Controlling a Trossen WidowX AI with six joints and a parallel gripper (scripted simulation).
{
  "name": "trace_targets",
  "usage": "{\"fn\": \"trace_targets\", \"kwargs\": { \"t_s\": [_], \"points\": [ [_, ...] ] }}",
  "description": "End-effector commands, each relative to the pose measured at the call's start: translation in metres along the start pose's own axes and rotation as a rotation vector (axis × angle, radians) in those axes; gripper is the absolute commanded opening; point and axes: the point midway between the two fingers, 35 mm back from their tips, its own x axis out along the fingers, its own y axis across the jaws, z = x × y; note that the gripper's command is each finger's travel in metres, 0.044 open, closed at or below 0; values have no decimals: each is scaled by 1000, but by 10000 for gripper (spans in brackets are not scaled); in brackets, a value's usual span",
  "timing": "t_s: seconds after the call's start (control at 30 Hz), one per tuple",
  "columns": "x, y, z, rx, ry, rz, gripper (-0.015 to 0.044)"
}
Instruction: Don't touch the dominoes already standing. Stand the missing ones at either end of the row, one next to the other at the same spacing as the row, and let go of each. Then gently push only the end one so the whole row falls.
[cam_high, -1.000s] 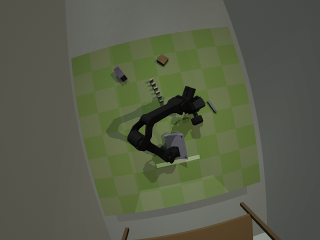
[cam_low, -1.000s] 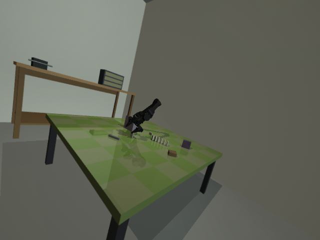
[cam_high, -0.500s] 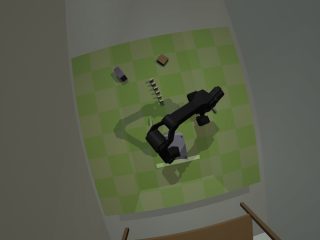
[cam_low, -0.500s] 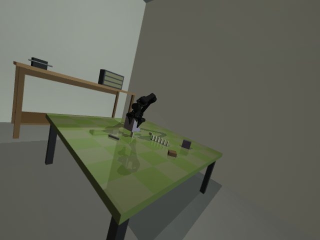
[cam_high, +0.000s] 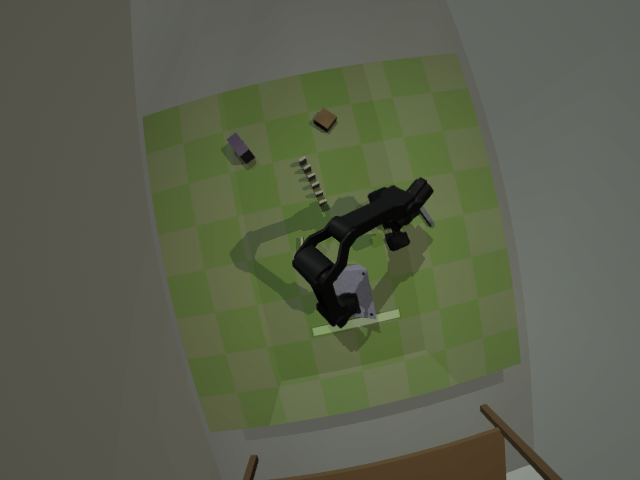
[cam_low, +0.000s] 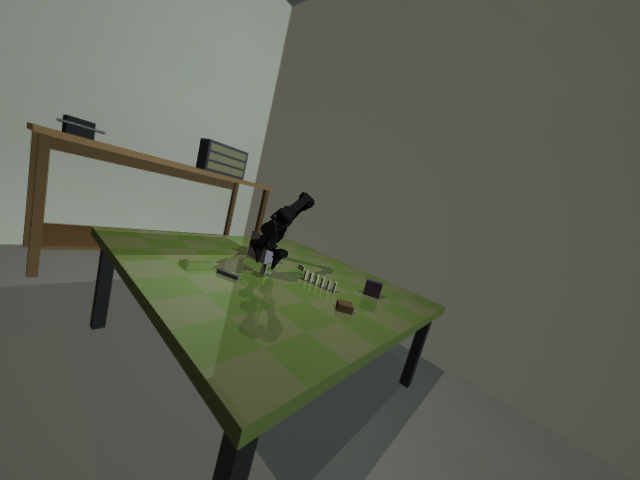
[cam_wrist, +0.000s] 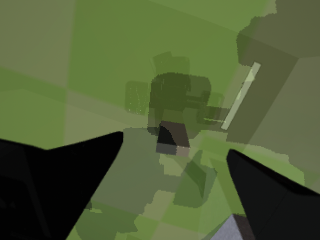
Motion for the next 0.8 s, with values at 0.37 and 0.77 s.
{"fn": "trace_targets", "kwargs": {
  "t_s": [0.37, 0.77],
  "points": [
    [18, 1, 0, 6, -2, 10, 414],
    [18, 1, 0, 6, -2, 10, 107]
  ]
}}
